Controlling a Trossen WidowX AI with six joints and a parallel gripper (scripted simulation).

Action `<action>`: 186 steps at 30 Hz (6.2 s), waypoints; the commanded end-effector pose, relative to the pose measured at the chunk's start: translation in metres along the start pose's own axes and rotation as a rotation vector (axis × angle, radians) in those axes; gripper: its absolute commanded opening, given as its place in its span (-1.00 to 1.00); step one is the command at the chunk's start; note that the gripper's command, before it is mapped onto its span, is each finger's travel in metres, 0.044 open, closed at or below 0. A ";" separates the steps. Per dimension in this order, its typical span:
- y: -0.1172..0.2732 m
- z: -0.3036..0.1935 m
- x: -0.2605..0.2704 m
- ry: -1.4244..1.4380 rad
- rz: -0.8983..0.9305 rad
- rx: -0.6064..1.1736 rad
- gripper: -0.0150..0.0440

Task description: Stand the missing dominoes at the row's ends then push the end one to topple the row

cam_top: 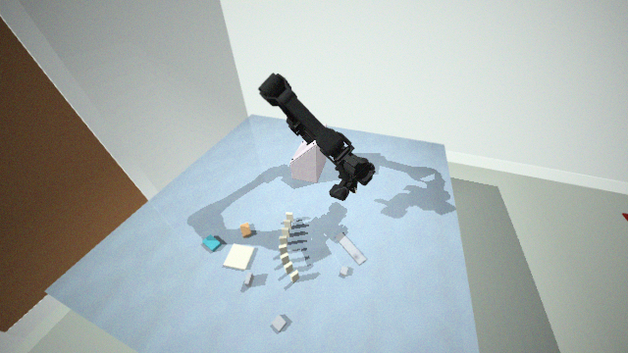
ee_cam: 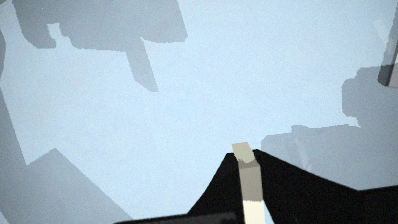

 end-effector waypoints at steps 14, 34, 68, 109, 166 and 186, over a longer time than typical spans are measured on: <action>-0.035 -0.016 -0.002 0.023 0.092 -0.360 -0.40; -0.041 -0.046 0.000 0.079 -0.015 -0.804 -0.40; -0.004 -0.095 0.011 0.184 -0.378 -1.172 -0.40; -0.112 -0.118 -0.010 0.179 -0.371 -1.165 -0.40; -0.030 0.007 -0.021 -1.013 0.156 -0.247 1.00; -0.001 -0.007 -0.001 -1.539 -0.365 0.067 1.00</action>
Point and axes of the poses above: the point midway between the two fingers, 35 mm back from their tips, its own y axis back along the fingers, its own x axis across the jaws, z = x × y, the point moved 5 cm from there along y, back along the fingers, and after that the axes turned 10 degrees about y, right-handed, at the moved point
